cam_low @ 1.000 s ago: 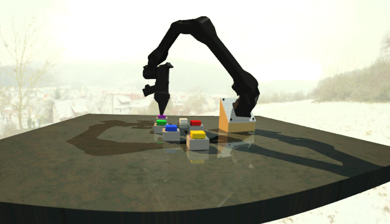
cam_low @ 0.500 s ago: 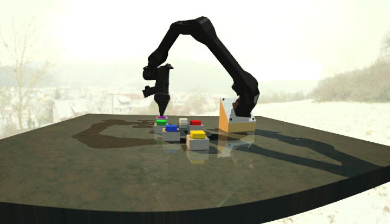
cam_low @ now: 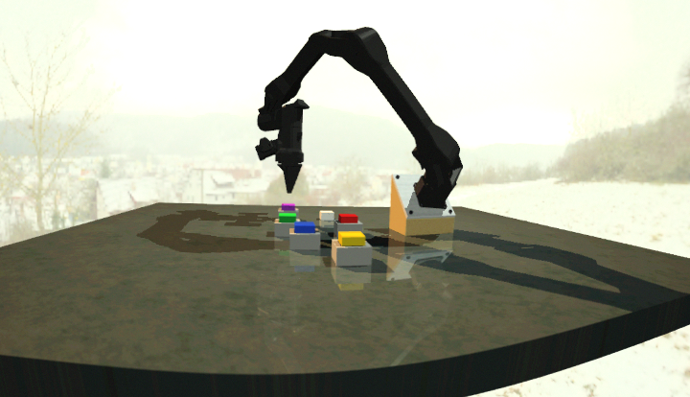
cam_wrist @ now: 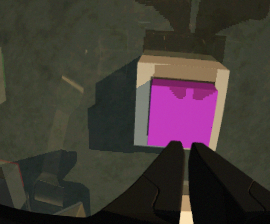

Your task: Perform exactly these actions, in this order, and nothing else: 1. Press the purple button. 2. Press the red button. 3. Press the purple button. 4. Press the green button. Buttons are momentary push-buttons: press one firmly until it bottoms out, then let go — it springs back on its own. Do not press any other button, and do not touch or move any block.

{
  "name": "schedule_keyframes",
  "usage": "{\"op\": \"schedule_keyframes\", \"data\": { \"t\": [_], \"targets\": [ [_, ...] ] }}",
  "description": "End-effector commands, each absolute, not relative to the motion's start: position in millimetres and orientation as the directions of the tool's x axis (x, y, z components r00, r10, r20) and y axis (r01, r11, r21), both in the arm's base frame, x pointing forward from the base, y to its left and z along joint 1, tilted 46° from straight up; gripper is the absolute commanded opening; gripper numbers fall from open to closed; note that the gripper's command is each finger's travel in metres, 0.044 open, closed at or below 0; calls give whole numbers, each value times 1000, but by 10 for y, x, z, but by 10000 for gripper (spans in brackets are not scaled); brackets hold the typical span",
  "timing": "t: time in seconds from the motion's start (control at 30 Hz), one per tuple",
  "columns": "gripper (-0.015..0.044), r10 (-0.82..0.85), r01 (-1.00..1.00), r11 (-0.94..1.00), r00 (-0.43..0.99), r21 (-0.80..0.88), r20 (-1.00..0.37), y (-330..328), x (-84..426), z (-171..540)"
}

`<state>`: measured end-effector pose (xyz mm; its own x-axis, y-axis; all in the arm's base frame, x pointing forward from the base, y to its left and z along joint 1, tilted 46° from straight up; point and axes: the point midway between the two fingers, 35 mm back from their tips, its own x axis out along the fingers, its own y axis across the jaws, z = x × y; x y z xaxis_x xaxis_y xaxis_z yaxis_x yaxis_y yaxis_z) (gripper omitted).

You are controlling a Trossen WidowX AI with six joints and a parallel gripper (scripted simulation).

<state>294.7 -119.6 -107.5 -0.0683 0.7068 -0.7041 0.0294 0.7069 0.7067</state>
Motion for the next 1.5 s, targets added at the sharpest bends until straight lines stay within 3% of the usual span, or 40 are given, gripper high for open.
{"op": "schedule_keyframes", "data": {
  "t": [0.0,0.27,0.8,1.47],
  "targets": [
    [20,699,20,714,-61,700,-712,-1457,2995,-829],
    [20,699,21,714,-62,700,-712,-1581,2970,-589],
    [20,705,26,708,-67,705,-706,-490,1931,566],
    [20,706,26,707,-67,706,-705,39,1835,113]
  ]
}}
